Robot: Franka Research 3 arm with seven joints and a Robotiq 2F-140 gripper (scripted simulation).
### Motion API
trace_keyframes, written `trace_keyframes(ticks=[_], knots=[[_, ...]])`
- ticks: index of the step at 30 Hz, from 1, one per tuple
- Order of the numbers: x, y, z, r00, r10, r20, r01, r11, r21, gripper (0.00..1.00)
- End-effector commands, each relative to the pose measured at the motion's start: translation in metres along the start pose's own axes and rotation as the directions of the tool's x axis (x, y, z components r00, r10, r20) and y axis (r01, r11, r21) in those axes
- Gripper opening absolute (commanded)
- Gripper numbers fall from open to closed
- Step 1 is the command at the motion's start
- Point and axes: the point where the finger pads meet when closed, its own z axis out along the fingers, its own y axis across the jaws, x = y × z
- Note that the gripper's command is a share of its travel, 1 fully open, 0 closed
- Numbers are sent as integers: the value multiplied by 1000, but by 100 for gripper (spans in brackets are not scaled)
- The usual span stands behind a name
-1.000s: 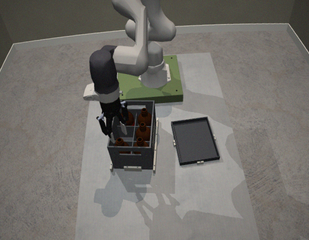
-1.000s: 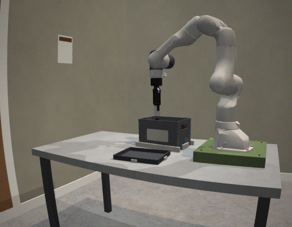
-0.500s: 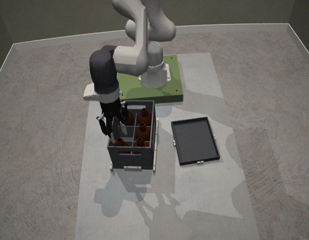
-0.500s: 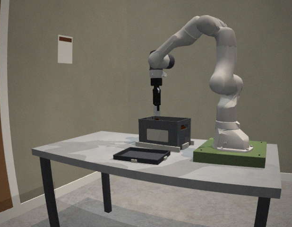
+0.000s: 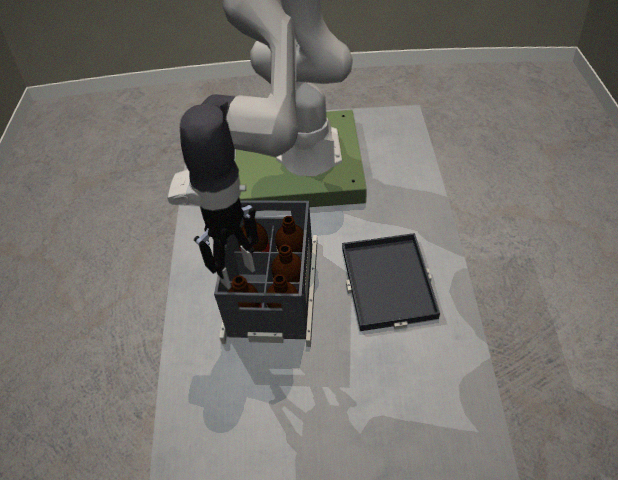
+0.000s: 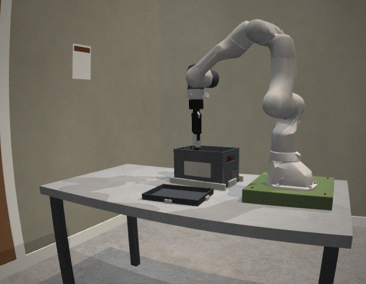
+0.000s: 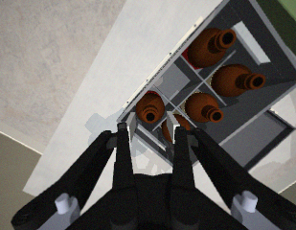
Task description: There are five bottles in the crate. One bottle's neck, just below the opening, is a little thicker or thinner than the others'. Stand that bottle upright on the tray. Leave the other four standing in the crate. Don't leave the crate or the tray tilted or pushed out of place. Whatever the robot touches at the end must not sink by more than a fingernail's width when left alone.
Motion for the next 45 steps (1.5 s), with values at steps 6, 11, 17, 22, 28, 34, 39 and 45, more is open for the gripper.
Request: trace_keyframes(ticks=[6, 11, 17, 22, 28, 34, 39, 45], knots=[[2, -2, 11, 1000, -4, 0, 4, 1000, 4, 44], [2, -2, 15, 1000, -4, 0, 4, 1000, 4, 44], [2, -2, 23, 1000, -4, 0, 4, 1000, 4, 44], [2, -2, 28, 1000, -4, 0, 4, 1000, 4, 44], [2, -2, 31, 1000, -4, 0, 4, 1000, 4, 44], [2, -2, 33, 1000, -4, 0, 4, 1000, 4, 44], [2, -2, 34, 1000, -4, 0, 4, 1000, 4, 44], [2, -2, 34, 1000, -4, 0, 4, 1000, 4, 44]])
